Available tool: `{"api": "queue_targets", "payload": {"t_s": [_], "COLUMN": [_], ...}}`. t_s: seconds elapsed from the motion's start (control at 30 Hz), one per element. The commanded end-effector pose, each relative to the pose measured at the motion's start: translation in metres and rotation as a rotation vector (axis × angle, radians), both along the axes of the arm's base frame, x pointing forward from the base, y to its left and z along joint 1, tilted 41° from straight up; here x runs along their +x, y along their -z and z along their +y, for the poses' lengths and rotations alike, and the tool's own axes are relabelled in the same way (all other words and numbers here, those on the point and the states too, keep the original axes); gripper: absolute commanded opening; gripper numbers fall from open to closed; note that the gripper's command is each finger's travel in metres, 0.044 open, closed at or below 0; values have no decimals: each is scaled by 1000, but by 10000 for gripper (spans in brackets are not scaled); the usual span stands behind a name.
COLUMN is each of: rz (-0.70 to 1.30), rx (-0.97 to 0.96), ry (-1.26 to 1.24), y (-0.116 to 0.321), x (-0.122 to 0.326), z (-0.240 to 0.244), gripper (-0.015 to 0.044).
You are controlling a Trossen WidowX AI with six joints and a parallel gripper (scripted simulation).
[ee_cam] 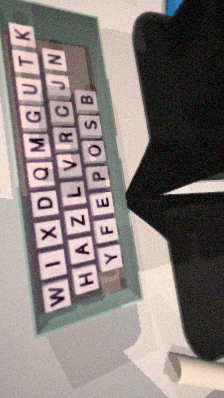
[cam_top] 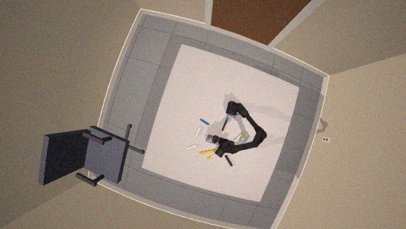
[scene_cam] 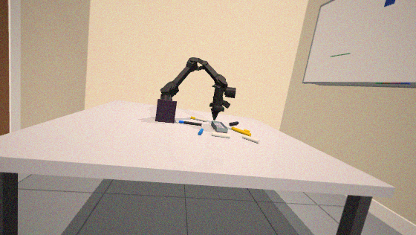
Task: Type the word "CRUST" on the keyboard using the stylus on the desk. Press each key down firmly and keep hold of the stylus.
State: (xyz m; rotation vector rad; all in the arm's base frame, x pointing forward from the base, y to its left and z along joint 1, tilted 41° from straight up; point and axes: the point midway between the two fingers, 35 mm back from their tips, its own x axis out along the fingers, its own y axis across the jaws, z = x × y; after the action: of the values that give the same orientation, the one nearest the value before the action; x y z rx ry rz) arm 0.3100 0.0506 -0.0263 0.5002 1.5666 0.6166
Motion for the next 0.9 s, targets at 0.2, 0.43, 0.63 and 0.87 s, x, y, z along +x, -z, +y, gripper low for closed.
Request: {"api": "queue_targets", "payload": {"t_s": [0.2, 0.43, 0.63, 0.87], "rz": [2, 2, -5, -5], "rx": [1, 1, 3, 4], "ry": [3, 3, 14, 14], "y": [-29, -47, -43, -43], "x": [4, 5, 7, 6], "z": [-23, -38, -36, -35], "gripper": [0, 0, 0, 26]}}
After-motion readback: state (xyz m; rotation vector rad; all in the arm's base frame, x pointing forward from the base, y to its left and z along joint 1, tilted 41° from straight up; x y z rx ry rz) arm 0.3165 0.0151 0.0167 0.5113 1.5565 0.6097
